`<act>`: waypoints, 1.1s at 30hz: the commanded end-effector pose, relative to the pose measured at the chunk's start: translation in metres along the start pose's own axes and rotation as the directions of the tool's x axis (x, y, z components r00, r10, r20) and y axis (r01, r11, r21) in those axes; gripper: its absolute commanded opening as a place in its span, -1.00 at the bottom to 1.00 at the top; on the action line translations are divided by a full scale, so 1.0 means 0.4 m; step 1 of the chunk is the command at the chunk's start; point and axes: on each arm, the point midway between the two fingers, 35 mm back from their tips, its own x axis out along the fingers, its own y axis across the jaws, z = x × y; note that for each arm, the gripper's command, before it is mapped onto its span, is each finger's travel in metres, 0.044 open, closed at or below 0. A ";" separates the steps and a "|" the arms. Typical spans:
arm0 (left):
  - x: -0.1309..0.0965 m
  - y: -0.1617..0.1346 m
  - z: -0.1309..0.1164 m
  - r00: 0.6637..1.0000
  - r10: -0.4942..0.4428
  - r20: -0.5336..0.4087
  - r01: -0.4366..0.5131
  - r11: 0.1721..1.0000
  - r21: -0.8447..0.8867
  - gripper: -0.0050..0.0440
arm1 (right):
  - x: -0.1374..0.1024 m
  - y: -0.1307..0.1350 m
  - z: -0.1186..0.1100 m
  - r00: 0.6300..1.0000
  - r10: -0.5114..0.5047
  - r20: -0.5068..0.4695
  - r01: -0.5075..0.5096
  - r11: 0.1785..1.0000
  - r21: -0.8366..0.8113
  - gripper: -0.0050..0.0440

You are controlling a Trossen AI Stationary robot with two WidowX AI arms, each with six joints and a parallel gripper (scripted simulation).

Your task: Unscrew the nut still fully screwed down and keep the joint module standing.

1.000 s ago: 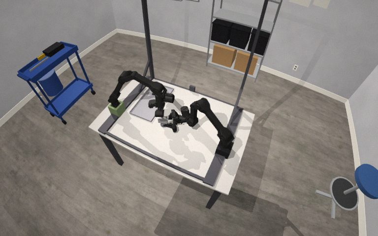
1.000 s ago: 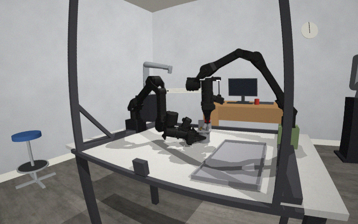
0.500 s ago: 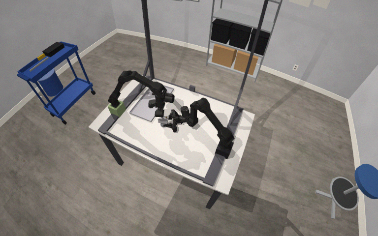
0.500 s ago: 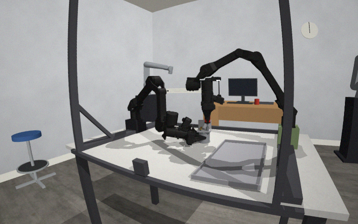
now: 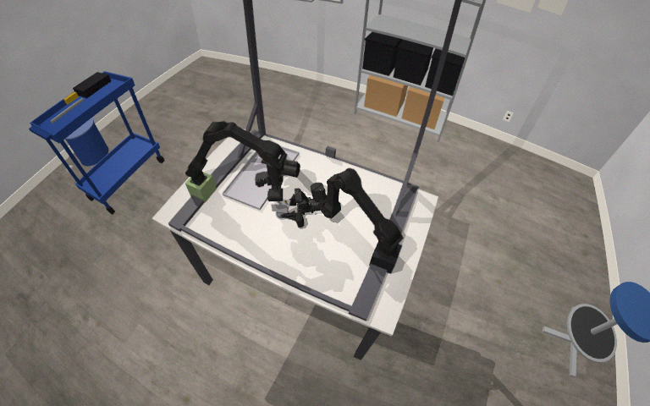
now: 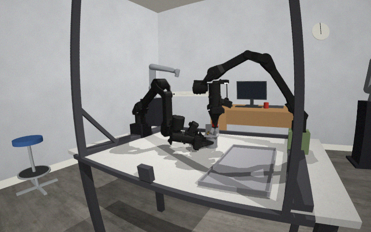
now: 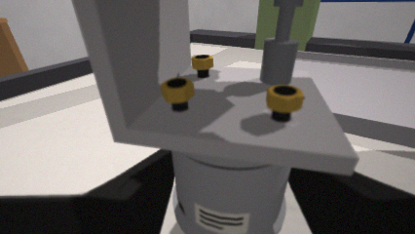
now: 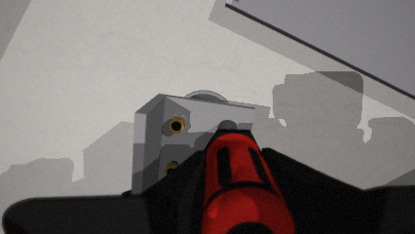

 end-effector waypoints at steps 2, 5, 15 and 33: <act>0.009 -0.011 0.039 1.000 -0.002 0.027 0.003 1.000 -0.027 0.20 | -0.015 0.001 -0.006 1.000 0.010 -0.020 -0.014 0.981 -0.193 -0.27; 0.009 -0.011 0.039 1.000 -0.002 0.027 0.003 1.000 -0.027 0.20 | -0.016 0.001 -0.006 1.000 0.010 -0.022 -0.016 0.948 -0.319 -0.27; 0.009 -0.011 0.039 1.000 -0.002 0.027 0.003 1.000 -0.027 0.20 | -0.018 0.002 -0.007 1.000 0.010 -0.025 -0.021 0.859 -0.511 -0.27; 0.009 -0.011 0.039 1.000 -0.002 0.027 0.003 1.000 -0.027 0.20 | -0.020 0.002 -0.008 1.000 0.007 -0.028 -0.028 0.487 -0.873 -0.27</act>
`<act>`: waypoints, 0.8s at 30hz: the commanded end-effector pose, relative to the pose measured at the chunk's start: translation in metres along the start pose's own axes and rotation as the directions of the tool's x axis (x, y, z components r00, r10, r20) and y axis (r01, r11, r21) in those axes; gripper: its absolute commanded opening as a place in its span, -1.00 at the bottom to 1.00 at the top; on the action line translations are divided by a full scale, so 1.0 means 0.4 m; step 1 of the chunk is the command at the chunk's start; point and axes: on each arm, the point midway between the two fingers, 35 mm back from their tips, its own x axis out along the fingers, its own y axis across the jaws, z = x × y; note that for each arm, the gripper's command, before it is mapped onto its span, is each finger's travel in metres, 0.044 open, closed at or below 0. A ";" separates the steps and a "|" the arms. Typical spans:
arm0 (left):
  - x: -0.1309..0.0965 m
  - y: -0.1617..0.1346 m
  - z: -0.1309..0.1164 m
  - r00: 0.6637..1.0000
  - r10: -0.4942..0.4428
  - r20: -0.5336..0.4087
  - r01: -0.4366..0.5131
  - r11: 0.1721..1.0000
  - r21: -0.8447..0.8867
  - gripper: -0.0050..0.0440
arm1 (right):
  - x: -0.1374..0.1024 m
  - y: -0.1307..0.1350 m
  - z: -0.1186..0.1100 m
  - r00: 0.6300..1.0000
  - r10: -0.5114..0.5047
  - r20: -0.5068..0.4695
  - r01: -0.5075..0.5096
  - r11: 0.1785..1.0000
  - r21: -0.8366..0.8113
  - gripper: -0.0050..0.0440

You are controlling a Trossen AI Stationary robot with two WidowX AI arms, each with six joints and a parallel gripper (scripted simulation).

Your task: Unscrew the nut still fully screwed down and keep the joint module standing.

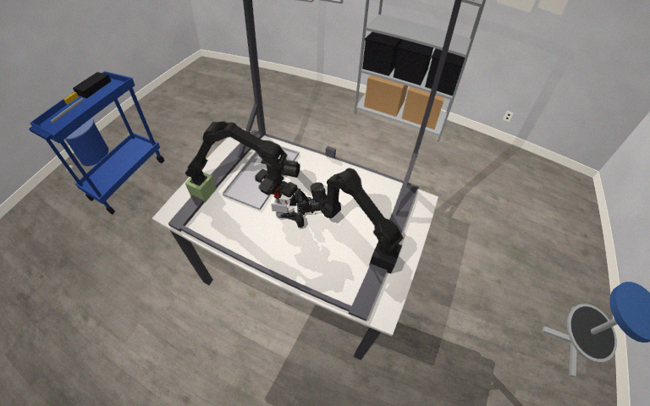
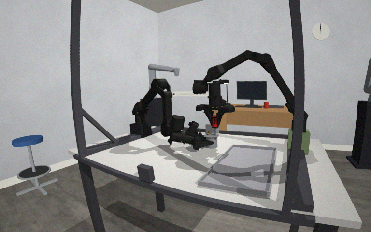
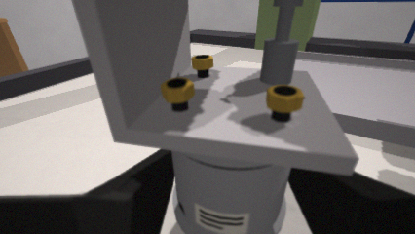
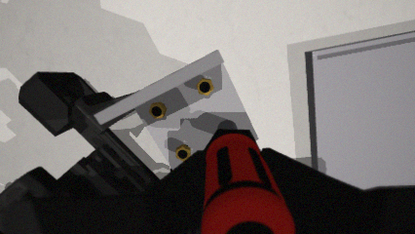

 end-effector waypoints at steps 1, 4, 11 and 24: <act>0.009 -0.011 0.039 1.000 -0.002 0.027 0.003 1.000 -0.027 0.20 | -0.020 0.006 -0.005 1.000 0.025 -0.011 -0.026 0.990 -0.141 -0.27; 0.009 -0.011 0.039 1.000 -0.002 0.027 0.003 1.000 -0.027 0.20 | -0.020 0.007 -0.005 1.000 0.025 -0.011 -0.027 0.965 -0.260 -0.27; 0.009 -0.011 0.039 1.000 -0.002 0.027 0.003 1.000 -0.027 0.20 | -0.020 0.007 -0.005 1.000 0.024 -0.012 -0.027 0.893 -0.450 -0.27; 0.009 -0.011 0.039 1.000 -0.002 0.027 0.003 1.000 -0.027 0.20 | -0.020 0.009 -0.006 1.000 0.023 -0.013 -0.025 0.641 -0.767 -0.27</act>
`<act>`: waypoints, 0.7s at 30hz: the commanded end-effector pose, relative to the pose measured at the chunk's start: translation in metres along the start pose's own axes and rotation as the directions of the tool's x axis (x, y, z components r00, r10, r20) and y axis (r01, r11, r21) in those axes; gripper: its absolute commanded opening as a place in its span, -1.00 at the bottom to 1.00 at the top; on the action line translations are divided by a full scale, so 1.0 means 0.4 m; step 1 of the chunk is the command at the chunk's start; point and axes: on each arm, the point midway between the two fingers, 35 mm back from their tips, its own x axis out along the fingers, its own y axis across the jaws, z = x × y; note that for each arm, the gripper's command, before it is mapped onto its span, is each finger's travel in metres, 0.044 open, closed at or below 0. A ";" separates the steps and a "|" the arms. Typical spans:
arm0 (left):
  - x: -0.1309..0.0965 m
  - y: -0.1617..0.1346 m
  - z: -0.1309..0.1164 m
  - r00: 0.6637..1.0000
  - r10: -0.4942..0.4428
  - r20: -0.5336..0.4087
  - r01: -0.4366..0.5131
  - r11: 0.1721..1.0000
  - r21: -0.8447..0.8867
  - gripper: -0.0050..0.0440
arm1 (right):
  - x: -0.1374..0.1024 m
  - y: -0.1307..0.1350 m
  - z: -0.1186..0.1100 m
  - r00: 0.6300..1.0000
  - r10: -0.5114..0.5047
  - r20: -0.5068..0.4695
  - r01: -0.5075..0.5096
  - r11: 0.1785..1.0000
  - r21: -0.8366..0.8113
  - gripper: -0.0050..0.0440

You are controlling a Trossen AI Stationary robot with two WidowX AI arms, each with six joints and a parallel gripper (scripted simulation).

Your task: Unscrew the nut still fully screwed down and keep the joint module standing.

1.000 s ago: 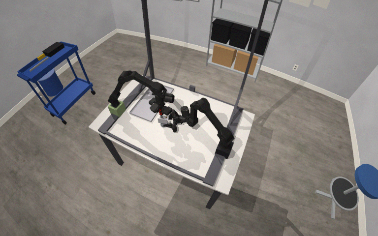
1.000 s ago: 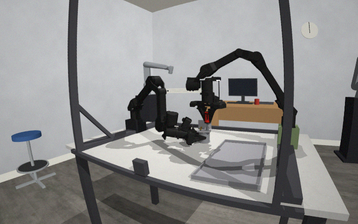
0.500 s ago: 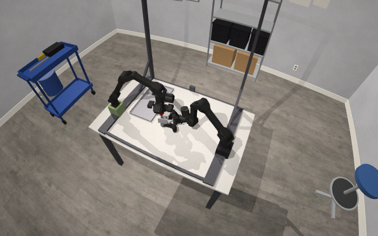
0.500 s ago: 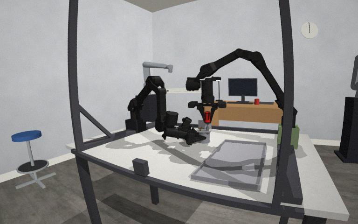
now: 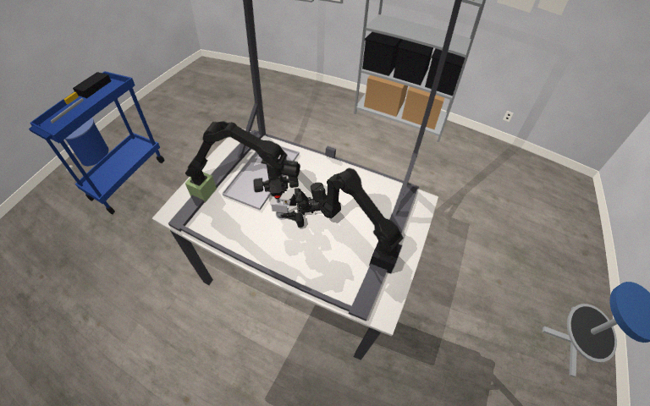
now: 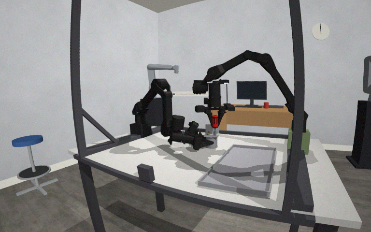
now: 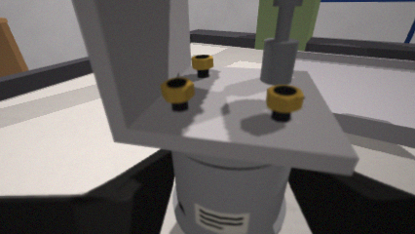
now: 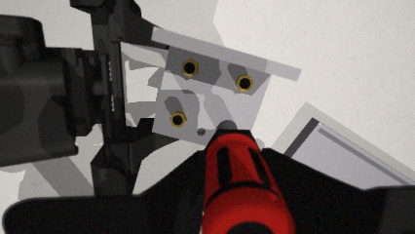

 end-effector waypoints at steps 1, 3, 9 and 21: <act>0.009 -0.011 0.039 1.000 -0.002 0.027 0.003 1.000 -0.027 0.20 | -0.020 0.010 0.000 1.000 0.024 0.004 -0.023 0.983 -0.180 -0.27; 0.009 -0.011 0.039 1.000 -0.002 0.027 0.003 1.000 -0.027 0.20 | -0.020 0.010 0.000 1.000 0.024 0.004 -0.023 0.975 -0.220 -0.27; 0.009 -0.011 0.039 1.000 -0.002 0.027 0.003 1.000 -0.027 0.20 | -0.021 0.011 0.000 1.000 0.025 0.004 -0.023 0.954 -0.299 -0.27; 0.009 -0.011 0.039 1.000 -0.002 0.027 0.003 1.000 -0.027 0.20 | -0.018 0.011 0.001 1.000 0.021 0.002 -0.015 0.758 -0.652 -0.27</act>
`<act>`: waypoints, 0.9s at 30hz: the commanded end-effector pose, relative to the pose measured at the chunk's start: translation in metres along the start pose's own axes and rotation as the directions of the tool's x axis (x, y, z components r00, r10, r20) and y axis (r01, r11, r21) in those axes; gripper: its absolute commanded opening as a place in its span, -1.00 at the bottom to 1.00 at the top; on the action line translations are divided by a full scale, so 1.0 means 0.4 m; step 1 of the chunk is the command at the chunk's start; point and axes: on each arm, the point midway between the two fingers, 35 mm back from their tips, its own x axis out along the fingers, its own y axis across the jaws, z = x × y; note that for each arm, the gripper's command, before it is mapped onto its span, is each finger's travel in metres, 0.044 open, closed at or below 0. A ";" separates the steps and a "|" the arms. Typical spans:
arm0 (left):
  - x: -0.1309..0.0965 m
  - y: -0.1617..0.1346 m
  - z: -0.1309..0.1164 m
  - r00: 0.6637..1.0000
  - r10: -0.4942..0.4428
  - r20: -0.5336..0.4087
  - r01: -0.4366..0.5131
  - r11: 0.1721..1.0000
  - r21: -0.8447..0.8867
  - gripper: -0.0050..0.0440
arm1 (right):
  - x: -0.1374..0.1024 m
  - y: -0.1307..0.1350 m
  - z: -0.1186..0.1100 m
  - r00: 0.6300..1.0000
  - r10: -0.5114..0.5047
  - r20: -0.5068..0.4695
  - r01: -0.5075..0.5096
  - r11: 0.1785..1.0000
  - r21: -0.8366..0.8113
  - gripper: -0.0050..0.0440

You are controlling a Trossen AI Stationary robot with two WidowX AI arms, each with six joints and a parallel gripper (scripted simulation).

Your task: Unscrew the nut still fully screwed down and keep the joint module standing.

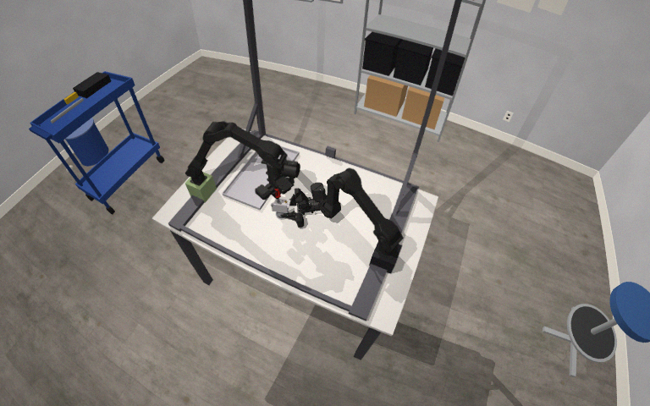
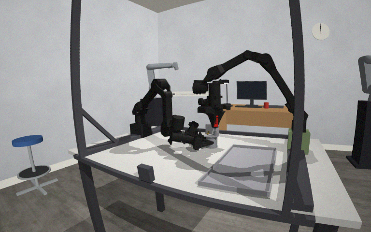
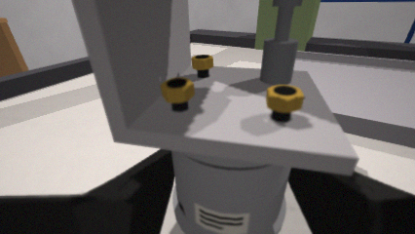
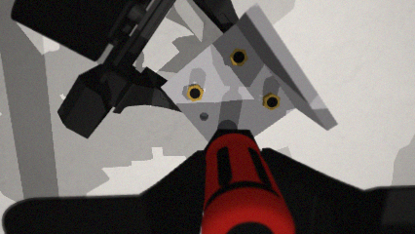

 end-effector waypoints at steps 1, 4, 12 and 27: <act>0.009 -0.011 0.039 1.000 -0.002 0.027 0.003 1.000 -0.027 0.20 | -0.017 0.007 0.006 1.000 0.014 0.013 -0.013 0.996 -0.086 -0.27; 0.009 -0.011 0.039 1.000 -0.002 0.027 0.003 1.000 -0.027 0.20 | -0.018 0.007 0.006 1.000 0.013 0.014 -0.012 0.992 -0.127 -0.27; 0.009 -0.011 0.039 1.000 -0.002 0.027 0.003 1.000 -0.027 0.20 | -0.018 0.008 0.007 1.000 0.013 0.014 -0.006 0.899 -0.438 -0.27; 0.009 -0.011 0.039 1.000 -0.002 0.027 0.003 1.000 -0.027 0.20 | -0.019 0.008 0.008 1.000 0.012 0.014 0.003 0.652 -0.758 -0.27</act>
